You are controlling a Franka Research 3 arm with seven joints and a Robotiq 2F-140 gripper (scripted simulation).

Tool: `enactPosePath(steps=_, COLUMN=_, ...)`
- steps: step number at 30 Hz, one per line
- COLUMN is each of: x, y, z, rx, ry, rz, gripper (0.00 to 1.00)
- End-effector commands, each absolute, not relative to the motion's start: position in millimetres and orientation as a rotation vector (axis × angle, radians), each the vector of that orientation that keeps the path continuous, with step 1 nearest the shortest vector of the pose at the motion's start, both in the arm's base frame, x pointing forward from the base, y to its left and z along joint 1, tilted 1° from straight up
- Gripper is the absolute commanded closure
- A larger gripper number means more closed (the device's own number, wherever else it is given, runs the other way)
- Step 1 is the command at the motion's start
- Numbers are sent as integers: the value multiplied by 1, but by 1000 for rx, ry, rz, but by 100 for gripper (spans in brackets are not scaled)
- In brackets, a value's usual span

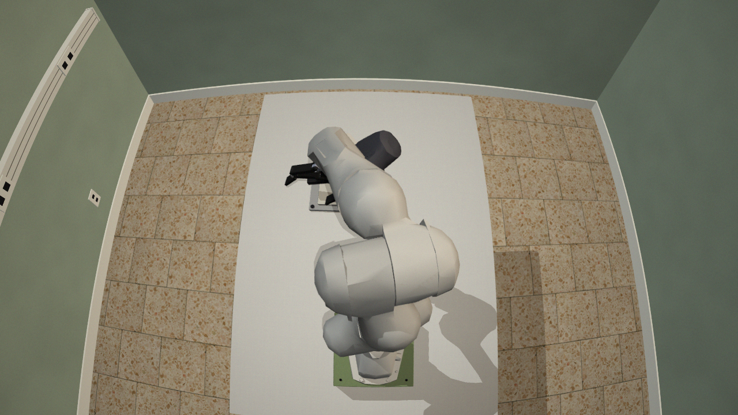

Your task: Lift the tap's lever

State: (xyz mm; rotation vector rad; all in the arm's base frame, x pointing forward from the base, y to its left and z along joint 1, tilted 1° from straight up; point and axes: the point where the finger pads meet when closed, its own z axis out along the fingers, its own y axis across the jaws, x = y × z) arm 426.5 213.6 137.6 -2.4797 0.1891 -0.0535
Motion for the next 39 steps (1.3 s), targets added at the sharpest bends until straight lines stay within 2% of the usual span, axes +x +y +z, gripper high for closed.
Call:
enactPosePath(steps=1, x=427, y=214, z=138, rx=-2480, ry=189, rz=-54, gripper=0)
enactPosePath(steps=18, x=427, y=214, z=138, rx=-2481, ry=185, rz=-54, gripper=0)
enactPosePath(steps=39, x=457, y=226, z=149, rx=-2589, ry=-608, rz=-124, gripper=0)
